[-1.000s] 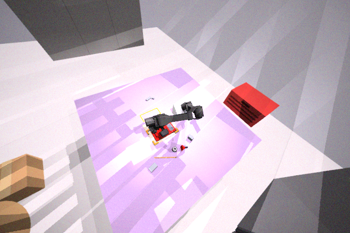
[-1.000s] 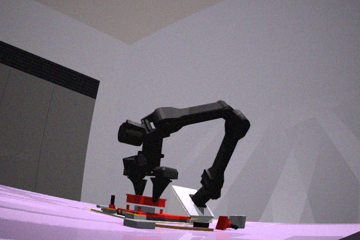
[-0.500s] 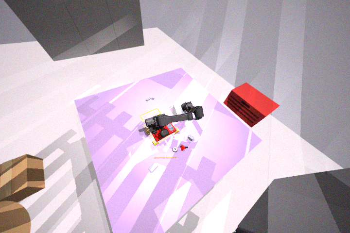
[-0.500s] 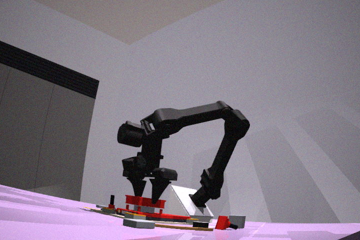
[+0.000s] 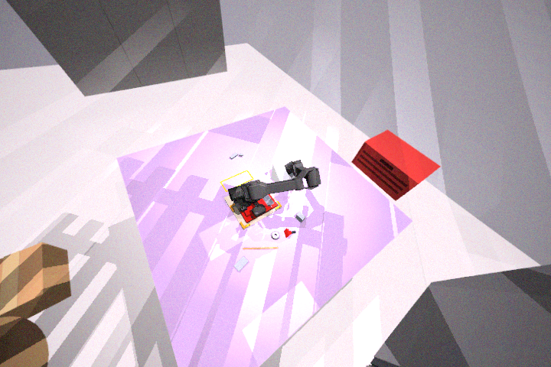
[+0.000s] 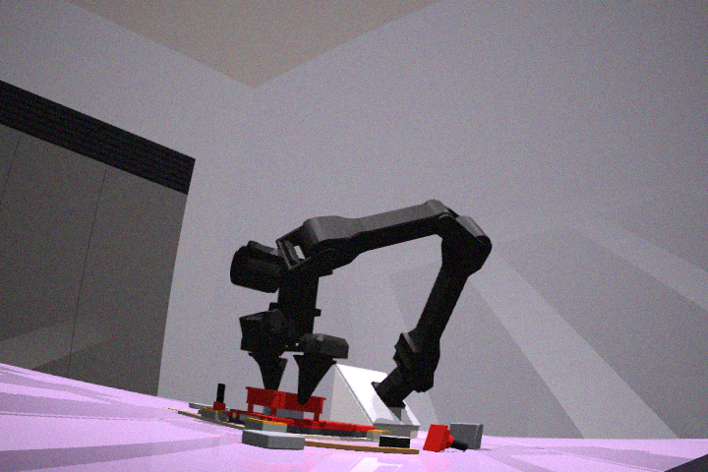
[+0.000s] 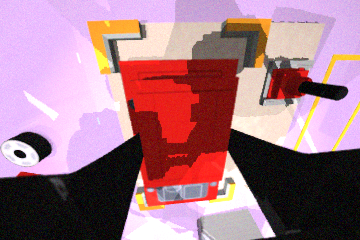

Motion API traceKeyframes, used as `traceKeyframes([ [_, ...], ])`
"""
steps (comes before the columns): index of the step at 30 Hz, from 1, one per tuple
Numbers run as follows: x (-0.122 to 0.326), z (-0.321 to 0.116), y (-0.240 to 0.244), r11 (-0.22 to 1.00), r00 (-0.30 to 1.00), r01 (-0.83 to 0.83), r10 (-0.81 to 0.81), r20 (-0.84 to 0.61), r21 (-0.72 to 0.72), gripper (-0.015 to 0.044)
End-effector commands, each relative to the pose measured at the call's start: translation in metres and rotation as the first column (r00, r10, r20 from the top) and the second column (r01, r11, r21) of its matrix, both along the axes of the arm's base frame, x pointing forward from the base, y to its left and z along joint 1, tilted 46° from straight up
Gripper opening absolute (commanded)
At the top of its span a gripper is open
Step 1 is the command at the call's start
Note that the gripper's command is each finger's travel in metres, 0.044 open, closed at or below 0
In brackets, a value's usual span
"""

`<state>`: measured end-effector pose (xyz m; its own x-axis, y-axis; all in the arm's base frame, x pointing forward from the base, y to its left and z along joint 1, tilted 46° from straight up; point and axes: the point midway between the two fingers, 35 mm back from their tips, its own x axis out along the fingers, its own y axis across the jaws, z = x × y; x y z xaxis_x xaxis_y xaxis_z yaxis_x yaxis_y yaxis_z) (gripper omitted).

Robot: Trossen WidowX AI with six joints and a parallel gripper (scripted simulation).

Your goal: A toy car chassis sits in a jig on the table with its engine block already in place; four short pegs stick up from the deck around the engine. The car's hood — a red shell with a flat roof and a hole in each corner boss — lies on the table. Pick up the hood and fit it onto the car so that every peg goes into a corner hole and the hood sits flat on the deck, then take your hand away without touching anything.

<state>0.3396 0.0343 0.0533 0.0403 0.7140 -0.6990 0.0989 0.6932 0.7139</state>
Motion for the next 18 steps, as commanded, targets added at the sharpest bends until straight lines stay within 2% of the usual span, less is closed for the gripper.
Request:
traceKeyframes([
  [1,0.0002,-0.0016,0.0015,1.000,1.000,0.003,-0.002,-0.003,0.004,0.0000],
  [18,0.0005,-0.0064,0.0063,1.000,1.000,0.002,-0.002,-0.002,0.004,0.0000],
])
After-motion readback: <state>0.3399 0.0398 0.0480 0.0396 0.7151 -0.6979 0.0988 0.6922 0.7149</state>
